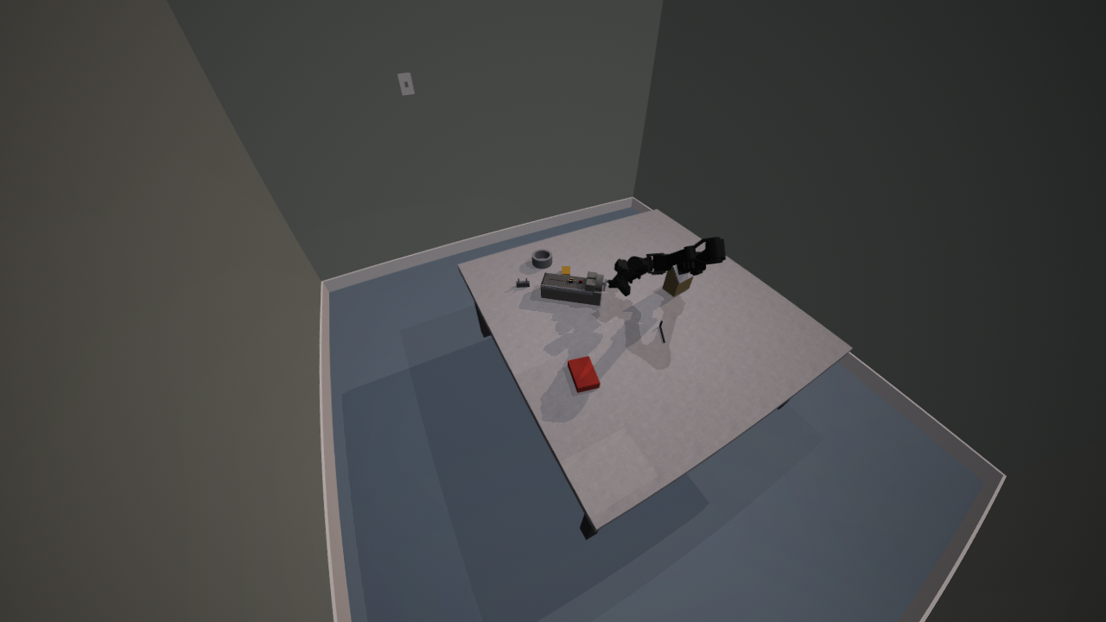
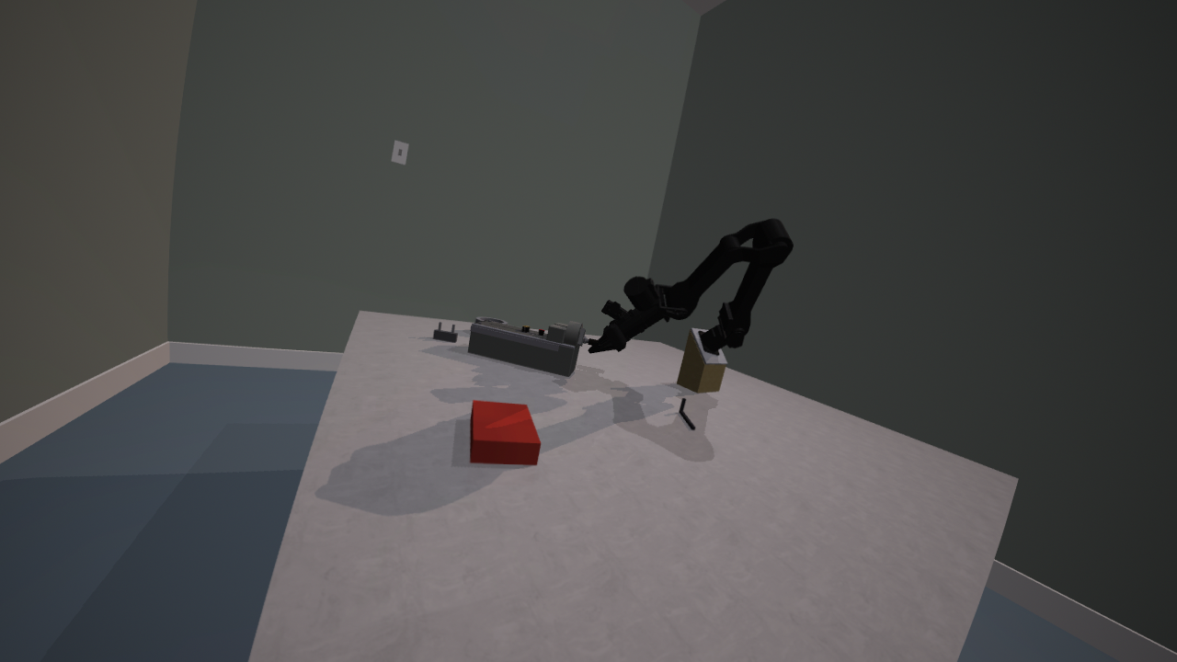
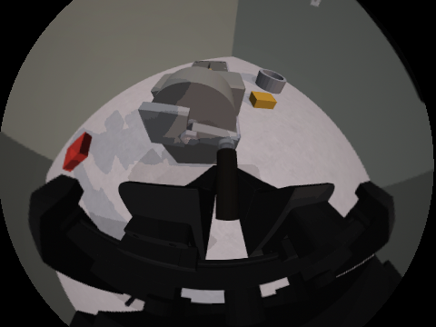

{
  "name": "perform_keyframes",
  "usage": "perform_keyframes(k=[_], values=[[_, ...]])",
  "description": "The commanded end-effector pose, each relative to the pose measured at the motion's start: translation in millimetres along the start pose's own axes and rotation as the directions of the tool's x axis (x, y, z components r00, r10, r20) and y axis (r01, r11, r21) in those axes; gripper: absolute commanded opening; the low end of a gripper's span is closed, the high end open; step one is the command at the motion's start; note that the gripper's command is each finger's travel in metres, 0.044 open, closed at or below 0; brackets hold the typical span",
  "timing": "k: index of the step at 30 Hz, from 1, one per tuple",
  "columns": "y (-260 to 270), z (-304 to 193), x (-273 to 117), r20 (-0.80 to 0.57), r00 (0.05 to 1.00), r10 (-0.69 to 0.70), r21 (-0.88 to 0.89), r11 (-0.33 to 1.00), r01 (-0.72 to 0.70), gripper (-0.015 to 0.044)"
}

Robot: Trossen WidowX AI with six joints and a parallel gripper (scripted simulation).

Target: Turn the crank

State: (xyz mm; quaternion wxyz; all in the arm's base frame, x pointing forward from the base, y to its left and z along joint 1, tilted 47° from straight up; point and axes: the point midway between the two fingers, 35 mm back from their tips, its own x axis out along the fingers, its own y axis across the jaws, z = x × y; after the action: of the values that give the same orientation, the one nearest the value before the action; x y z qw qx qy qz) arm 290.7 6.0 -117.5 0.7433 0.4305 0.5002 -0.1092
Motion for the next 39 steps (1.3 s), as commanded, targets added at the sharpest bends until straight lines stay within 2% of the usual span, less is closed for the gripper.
perform_keyframes(k=[1, 39], values=[[2, -6, 6, -0.004, 1.000, -0.004, -0.001, 1.000, 0.004, 0.0000], [31, -17, 16, -0.005, 1.000, -0.002, 0.000, 1.000, 0.002, 0.0000]])
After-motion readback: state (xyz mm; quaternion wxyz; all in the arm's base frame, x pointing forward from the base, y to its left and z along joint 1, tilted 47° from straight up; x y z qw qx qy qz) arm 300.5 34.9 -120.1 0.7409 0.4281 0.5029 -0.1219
